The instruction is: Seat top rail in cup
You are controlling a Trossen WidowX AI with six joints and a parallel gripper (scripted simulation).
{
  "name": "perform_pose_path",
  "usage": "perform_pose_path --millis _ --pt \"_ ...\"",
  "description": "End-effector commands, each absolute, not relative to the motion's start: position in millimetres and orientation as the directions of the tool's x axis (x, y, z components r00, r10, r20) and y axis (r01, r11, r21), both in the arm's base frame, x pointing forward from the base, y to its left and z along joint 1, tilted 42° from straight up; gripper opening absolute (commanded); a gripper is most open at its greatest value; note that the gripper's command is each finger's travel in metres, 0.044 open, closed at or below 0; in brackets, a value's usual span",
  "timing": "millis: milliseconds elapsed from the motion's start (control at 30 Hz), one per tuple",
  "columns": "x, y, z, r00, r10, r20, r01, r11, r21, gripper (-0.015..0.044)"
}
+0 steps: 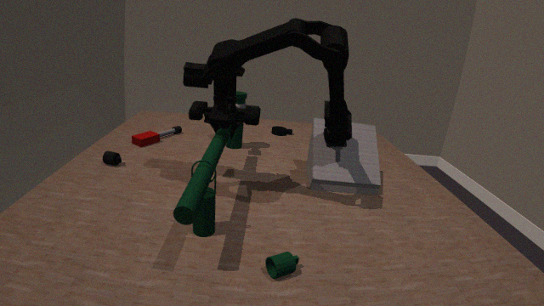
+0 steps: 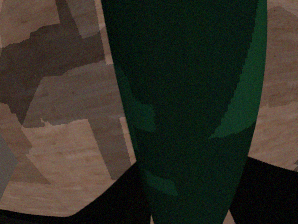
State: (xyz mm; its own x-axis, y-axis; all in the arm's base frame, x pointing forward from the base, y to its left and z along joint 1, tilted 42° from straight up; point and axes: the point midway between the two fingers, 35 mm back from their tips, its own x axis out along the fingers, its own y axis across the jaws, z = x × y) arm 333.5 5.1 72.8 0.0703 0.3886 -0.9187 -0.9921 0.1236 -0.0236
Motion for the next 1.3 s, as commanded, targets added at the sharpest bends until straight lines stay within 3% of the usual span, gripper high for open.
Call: perform_pose_path --millis 0,1267 --pt "332 -3 76 0.07 0.36 -0.93 -0.992 0.124 -0.027 0.0" --pt "332 -8 75 0.066 0.384 -0.921 -0.992 0.123 -0.019 0.0"
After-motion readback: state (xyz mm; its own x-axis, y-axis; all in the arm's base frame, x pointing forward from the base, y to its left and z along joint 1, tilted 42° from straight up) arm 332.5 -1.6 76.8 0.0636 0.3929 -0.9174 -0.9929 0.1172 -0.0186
